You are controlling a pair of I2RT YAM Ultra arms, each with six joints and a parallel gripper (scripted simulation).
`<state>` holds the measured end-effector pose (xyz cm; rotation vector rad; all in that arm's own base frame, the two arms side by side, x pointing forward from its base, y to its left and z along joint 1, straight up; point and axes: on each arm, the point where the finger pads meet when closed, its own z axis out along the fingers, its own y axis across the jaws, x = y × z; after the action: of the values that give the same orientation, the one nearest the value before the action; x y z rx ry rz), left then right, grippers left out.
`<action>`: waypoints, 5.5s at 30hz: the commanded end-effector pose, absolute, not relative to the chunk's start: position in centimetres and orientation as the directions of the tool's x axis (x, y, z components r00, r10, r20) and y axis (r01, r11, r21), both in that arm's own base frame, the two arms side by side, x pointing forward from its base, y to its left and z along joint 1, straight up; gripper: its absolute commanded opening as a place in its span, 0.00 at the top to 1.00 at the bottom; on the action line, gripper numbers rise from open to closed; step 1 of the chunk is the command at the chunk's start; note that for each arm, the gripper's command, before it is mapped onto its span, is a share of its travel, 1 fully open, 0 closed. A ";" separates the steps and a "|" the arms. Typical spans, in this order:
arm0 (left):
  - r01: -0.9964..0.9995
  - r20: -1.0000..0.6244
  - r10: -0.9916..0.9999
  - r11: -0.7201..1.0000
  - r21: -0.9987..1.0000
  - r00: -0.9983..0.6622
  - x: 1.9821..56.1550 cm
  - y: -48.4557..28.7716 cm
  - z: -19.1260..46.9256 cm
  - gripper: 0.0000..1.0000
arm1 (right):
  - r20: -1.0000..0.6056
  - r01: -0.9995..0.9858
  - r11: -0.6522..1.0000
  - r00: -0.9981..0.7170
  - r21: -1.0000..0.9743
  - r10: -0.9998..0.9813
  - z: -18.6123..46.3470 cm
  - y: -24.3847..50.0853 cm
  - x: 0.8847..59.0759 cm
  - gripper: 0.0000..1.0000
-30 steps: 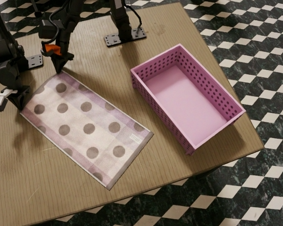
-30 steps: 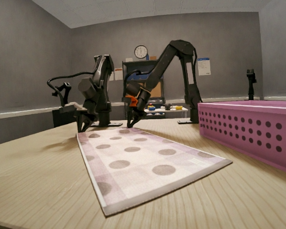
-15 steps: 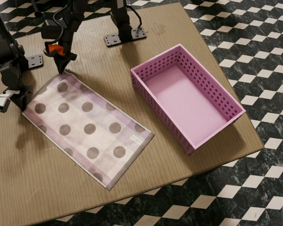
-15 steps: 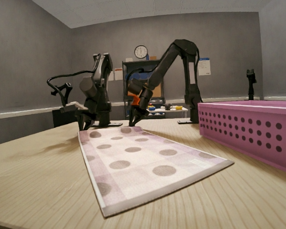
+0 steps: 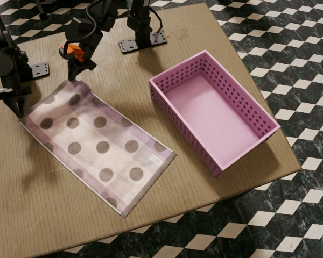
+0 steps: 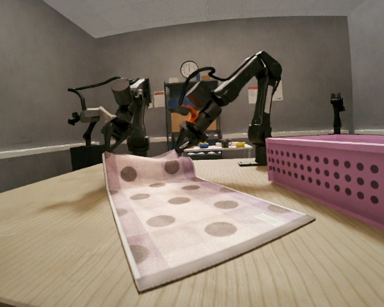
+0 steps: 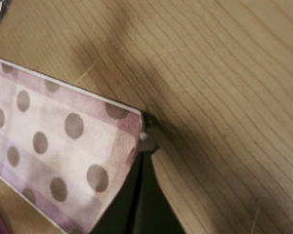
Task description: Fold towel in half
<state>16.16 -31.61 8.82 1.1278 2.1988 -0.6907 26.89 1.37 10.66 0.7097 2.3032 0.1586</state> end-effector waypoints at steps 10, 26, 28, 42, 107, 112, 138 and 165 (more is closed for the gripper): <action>0.913 -0.713 0.579 0.166 -0.373 -0.397 14.1 -32.4 12.4 1.00 | -0.621 0.494 0.743 -0.425 0.452 0.659 16.1 1.0 25.9 1.00; 0.847 -0.728 0.434 0.306 -0.435 -0.531 15.5 -32.6 13.6 1.00 | -0.630 0.412 0.792 -0.481 0.450 0.609 16.8 1.7 28.0 1.00; 0.800 -0.703 0.397 0.404 -0.444 -0.590 19.3 -31.4 12.1 1.00 | -0.634 0.332 0.835 -0.544 0.439 0.550 16.5 4.1 30.5 1.00; 0.584 -0.739 0.099 0.686 -0.434 -0.666 22.2 -30.6 14.6 1.00 | -0.631 0.163 0.897 -0.660 0.410 0.408 15.8 5.5 33.5 1.00; 0.206 -0.649 -0.013 0.943 -0.260 -0.761 41.7 -14.3 7.7 1.00 | -0.602 0.212 0.875 -0.654 0.435 0.458 8.2 19.1 54.3 1.00; 0.225 -0.644 -0.003 0.935 -0.272 -0.765 43.2 -13.9 7.4 1.00 | -0.601 0.230 0.858 -0.630 0.460 0.492 7.9 20.2 56.0 1.00; 0.155 -0.609 -0.015 0.962 -0.226 -0.793 46.2 -11.4 4.9 1.00 | -0.592 0.235 0.870 -0.654 0.433 0.471 5.2 22.0 58.7 1.00; 0.169 -0.630 -0.013 0.959 -0.228 -0.776 50.9 -8.1 6.8 0.22 | -0.603 0.224 0.863 -0.636 0.453 0.481 7.6 24.9 62.6 0.16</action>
<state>50.13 -8.60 4.15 0.0953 2.4806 -0.3692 61.75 25.15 3.44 0.5055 2.3326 0.4225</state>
